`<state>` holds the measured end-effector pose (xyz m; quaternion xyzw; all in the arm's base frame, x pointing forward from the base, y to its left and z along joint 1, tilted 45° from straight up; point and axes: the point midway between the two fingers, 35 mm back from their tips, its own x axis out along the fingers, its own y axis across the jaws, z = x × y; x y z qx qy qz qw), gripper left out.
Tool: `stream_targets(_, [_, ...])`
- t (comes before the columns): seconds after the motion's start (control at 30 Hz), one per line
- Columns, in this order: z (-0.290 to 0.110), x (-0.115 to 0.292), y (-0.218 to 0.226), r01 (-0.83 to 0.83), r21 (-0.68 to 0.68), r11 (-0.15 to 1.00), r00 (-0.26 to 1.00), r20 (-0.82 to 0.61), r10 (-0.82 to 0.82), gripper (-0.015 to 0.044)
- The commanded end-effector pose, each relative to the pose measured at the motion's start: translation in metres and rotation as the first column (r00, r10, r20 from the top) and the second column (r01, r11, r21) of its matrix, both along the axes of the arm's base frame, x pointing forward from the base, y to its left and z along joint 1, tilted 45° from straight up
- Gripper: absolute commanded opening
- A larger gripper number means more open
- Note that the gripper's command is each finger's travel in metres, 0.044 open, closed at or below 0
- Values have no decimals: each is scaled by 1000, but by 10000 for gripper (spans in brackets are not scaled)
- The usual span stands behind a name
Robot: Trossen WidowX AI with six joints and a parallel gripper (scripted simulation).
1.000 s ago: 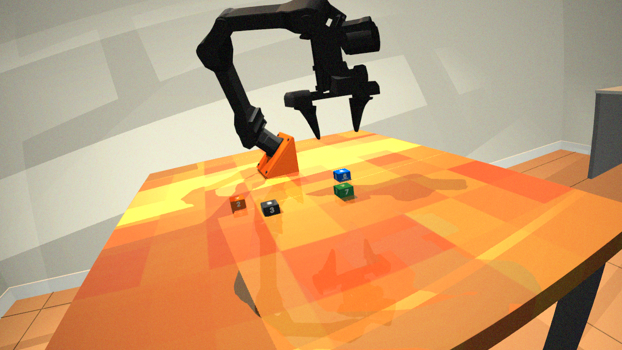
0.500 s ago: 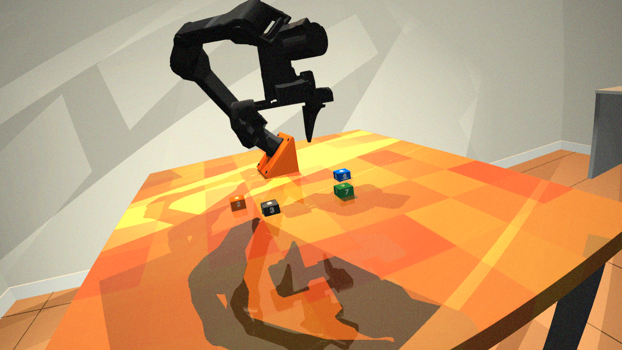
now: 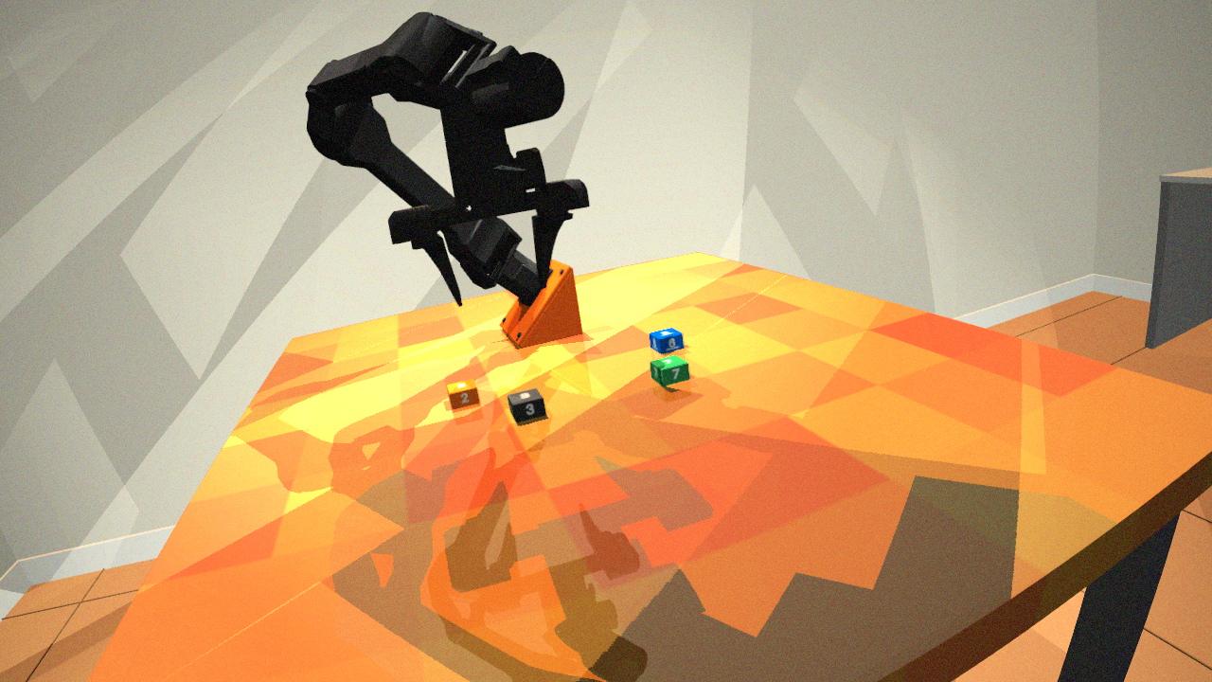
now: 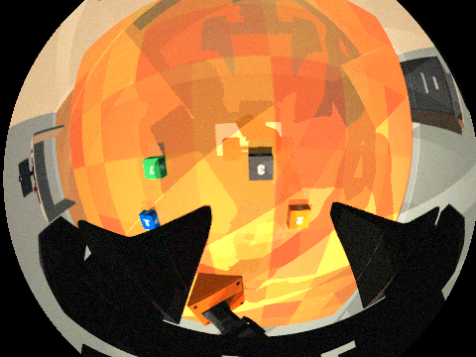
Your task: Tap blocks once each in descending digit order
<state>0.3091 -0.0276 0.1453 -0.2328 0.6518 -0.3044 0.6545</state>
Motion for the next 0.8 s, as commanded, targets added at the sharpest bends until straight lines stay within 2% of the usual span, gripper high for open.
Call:
stream_targets(0.0, [1, 0, 0, -5, -3, 1000, 1000, -3, 5, 400])
stream_targets(0.33, [-1, 1, 2, -5, -2, 1000, 1000, -3, 5, 400])
stream_targets(0.63, [-105, 19, 108, -6, 6, 1000, 1000, -1, 6, 400])
stream_targets(0.77, [-116, 18, 118, -5, 4, 1000, 1000, 0, 5, 400])
